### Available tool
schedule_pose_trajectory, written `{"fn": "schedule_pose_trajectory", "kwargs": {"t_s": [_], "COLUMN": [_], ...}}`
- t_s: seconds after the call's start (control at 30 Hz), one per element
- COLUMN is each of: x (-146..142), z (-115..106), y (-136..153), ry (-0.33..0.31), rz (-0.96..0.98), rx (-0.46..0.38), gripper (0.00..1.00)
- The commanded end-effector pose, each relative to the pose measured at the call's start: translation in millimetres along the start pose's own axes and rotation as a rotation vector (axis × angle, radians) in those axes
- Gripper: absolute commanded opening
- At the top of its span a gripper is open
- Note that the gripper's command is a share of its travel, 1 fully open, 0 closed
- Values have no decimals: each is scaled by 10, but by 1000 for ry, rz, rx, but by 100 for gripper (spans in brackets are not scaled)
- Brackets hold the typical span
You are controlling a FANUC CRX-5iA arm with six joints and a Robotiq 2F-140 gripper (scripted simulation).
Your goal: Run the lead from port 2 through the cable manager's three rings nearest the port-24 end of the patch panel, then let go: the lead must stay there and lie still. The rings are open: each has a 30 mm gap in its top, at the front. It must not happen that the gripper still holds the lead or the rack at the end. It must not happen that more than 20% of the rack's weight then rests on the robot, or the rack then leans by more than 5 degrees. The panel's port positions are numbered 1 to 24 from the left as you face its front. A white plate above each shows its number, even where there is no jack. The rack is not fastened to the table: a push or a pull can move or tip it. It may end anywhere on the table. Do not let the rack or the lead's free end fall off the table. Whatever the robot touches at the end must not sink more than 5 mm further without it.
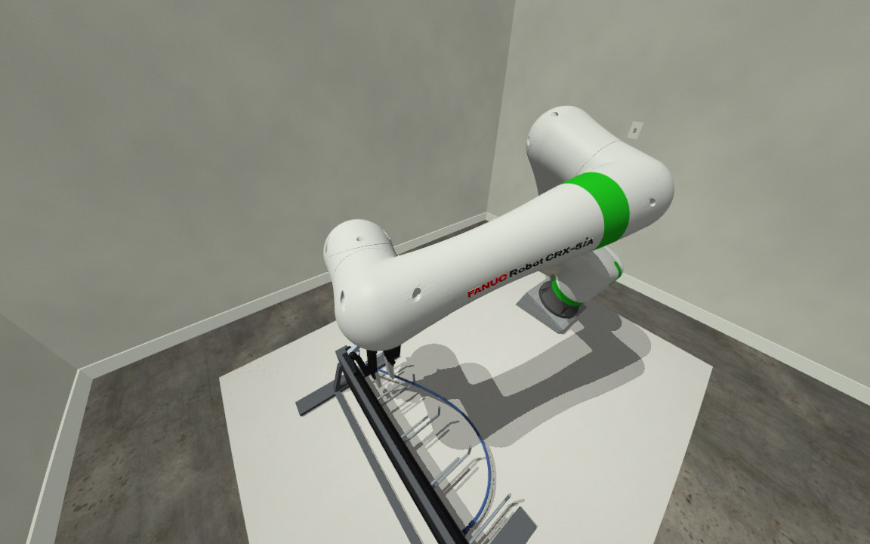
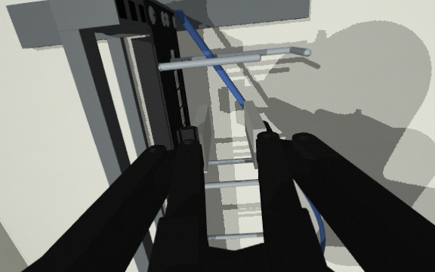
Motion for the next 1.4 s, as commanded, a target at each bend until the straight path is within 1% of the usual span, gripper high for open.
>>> {"fn": "schedule_pose_trajectory", "kwargs": {"t_s": [0.0, 0.43, 0.63, 0.87, 0.93, 1.37], "x": [-1, -1, -1, -1, -1, -1], "z": [-3, -5, -52, -208, -208, -622], "y": [-1, -1, -1, -1, -1, -1], "ry": [0, 0, 0, 0, 0, 0], "rz": [0, 0, 0, 0, 0, 0], "rx": [0, 0, 0, 0, 0, 0], "gripper": [20, 20, 20, 20, 20, 20]}}
Point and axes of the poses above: the point where the finger pads meet when closed, its own z axis out along the fingers, its own x axis across the jaws, y = z × x, the point moved 1 cm from there along -z, back along the fingers
